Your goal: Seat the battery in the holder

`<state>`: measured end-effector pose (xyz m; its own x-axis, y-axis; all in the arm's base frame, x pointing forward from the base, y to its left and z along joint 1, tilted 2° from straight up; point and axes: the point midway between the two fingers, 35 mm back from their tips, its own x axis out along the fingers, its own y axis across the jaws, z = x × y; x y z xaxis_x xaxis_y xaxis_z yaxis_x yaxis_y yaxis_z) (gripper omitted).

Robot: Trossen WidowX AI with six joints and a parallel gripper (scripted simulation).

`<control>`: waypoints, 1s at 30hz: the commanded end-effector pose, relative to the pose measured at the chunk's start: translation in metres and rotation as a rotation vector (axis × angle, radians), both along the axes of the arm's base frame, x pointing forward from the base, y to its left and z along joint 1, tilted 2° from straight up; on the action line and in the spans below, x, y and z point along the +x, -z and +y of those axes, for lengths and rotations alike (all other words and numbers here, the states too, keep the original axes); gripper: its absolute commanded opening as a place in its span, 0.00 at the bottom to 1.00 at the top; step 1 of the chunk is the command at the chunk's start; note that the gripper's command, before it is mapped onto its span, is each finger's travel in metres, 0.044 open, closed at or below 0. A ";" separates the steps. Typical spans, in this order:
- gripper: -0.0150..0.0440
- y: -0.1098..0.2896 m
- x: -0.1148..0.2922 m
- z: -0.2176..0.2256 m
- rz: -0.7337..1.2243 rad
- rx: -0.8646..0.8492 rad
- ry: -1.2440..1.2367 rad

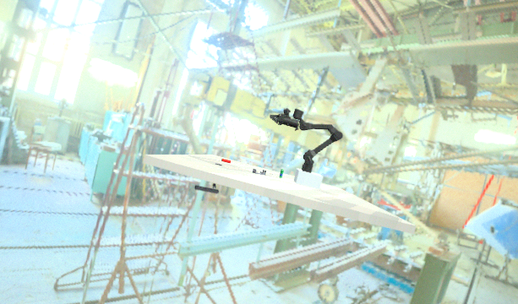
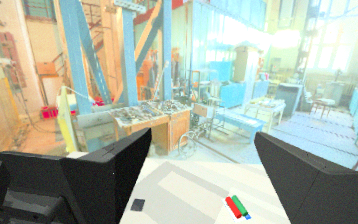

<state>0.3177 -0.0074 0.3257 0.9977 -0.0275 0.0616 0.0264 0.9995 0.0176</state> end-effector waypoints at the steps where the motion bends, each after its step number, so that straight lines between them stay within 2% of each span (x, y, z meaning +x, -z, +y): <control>1: 0.89 0.004 0.001 -0.002 0.019 -0.002 0.006; 3: 0.80 0.038 0.006 -0.019 0.167 -0.012 0.056; 5: 0.71 0.088 0.004 -0.045 0.395 -0.012 0.124; 9: 0.53 0.143 -0.014 -0.071 0.660 0.014 0.191; 15: 0.26 0.211 -0.066 -0.095 1.052 0.107 0.259; 20: 0.25 0.247 -0.122 -0.099 1.360 0.233 0.279; 24: 0.25 0.261 -0.165 -0.092 1.579 0.358 0.268; 30: 0.25 0.261 -0.167 -0.091 1.589 0.365 0.267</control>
<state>0.1634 -0.1015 0.0641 0.0804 -0.0320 -0.9963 0.3919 0.9200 0.0021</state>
